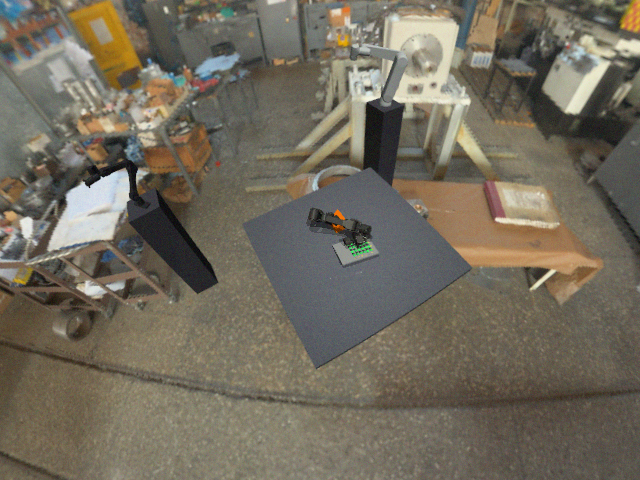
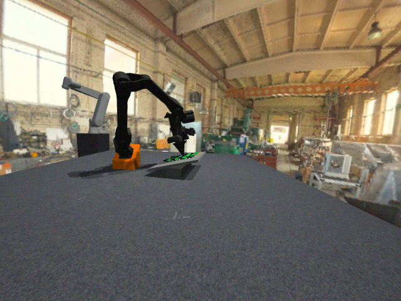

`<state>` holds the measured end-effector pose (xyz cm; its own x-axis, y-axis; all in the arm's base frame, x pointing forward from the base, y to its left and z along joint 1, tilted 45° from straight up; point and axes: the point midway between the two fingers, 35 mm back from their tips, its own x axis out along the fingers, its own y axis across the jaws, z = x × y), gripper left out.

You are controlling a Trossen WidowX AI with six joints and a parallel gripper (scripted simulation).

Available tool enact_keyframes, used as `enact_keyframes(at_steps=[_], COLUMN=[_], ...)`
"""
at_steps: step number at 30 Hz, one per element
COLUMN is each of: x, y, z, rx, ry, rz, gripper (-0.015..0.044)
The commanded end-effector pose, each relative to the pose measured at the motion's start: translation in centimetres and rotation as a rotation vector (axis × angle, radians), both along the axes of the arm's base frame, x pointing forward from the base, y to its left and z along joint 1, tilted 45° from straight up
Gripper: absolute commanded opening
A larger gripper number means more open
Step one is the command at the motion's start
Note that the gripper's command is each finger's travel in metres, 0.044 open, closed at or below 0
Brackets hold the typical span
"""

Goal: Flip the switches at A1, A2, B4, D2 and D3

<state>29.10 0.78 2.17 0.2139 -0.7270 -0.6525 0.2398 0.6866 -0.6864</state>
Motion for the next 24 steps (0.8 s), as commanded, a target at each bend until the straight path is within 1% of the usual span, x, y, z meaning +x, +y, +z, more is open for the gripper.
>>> enact_keyframes(at_steps=[1,24], x=[-0.02,0.04], y=[-0.11,-0.34], z=[-0.03,-0.23], rx=[-0.006,-0.006], ry=[0.002,0.002], rz=[0.002,0.002], gripper=[0.0000,0.0000])
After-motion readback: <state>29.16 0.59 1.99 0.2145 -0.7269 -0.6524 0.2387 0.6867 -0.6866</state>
